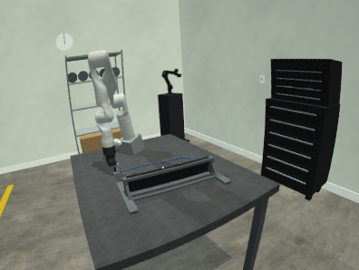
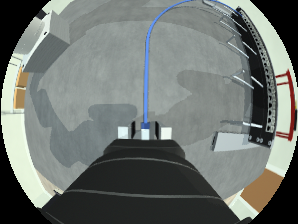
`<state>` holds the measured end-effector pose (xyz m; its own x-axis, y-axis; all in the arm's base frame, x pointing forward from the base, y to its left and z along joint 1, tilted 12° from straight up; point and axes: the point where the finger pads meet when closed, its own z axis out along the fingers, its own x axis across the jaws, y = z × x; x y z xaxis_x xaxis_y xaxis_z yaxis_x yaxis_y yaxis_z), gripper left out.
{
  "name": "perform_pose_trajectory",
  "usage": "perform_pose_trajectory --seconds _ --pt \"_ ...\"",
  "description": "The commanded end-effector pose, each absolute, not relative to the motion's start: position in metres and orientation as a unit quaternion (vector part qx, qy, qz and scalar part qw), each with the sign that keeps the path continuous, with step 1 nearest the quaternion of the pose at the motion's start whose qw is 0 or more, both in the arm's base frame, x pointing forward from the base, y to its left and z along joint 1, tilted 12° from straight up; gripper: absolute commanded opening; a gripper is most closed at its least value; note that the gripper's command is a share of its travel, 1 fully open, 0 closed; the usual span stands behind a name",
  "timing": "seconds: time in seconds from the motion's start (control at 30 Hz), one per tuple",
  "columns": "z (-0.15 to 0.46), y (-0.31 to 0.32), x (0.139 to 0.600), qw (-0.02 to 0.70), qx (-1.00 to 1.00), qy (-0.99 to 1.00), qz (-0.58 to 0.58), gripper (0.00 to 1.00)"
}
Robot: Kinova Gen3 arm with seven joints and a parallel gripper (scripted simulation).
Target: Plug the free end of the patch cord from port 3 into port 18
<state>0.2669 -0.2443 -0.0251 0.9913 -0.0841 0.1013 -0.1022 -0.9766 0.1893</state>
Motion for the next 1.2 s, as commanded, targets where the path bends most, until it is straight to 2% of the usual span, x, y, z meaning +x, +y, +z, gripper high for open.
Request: perform_pose_trajectory --seconds 0.0,1.03,1.07,1.17 --pt "-0.0247 -0.2445 0.2672 0.098 0.993 -0.047 0.047 0.73" --pt "-0.0247 -0.2445 0.2672 0.098 0.993 -0.047 0.047 0.73" --pt "-0.0247 -0.2445 0.2672 0.098 0.993 -0.047 0.047 0.0" --pt "-0.0247 -0.2445 0.2672 0.098 0.993 -0.047 0.047 0.0"
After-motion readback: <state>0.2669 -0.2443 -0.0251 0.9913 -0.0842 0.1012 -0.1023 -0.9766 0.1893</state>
